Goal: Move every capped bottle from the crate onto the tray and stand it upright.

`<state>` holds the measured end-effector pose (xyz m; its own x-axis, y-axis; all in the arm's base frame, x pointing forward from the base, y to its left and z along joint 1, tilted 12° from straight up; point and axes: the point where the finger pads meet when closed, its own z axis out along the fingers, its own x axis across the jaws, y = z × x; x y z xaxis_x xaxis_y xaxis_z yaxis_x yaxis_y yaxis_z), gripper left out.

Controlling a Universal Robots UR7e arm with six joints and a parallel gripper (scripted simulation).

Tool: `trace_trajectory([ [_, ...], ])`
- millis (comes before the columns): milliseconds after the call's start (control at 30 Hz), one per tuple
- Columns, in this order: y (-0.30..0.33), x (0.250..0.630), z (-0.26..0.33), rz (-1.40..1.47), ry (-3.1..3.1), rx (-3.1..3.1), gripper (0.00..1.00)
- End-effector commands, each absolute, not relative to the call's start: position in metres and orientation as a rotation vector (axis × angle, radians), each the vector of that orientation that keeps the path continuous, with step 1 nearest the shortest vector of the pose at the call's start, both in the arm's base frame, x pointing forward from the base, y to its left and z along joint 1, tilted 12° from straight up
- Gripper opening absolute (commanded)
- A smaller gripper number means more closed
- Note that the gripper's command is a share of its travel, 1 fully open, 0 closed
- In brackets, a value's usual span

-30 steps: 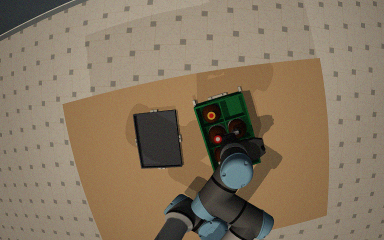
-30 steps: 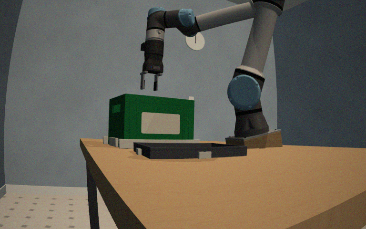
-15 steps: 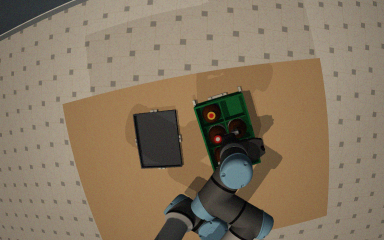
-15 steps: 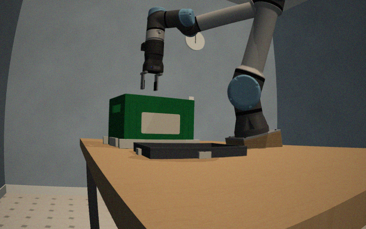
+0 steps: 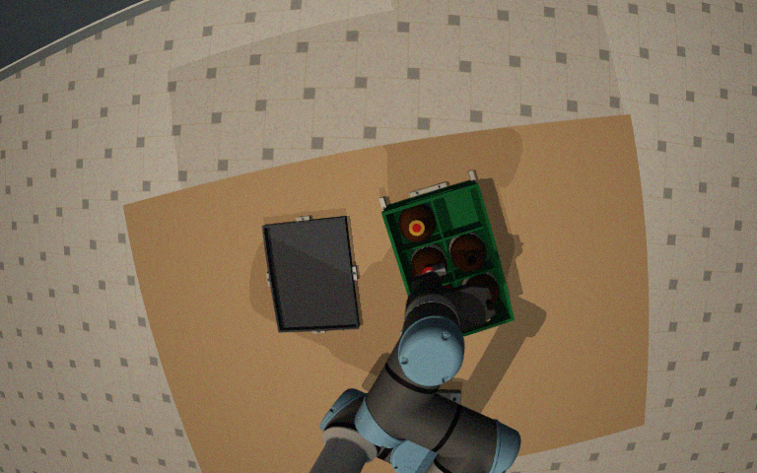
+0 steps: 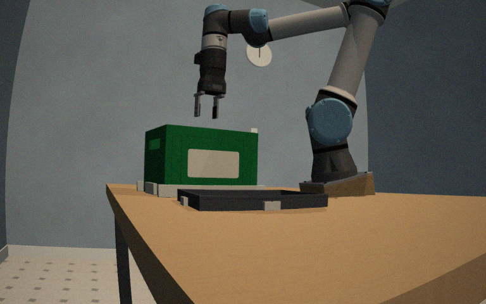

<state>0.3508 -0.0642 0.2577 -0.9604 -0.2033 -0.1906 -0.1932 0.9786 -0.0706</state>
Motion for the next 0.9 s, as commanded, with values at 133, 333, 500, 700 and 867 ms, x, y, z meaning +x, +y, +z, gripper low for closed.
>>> trace_trajectory([
  [133,-0.05,0.349,0.257,-0.077,2.927,-0.296,1.0],
  [333,-0.032,0.347,0.257,-0.078,2.927,-0.296,1.0],
  [500,-0.02,0.346,0.256,-0.078,2.927,-0.296,1.0],
  [700,-0.022,0.346,0.256,-0.077,2.926,-0.296,1.0],
  [867,-0.02,0.346,0.256,-0.077,2.927,-0.296,1.0],
])
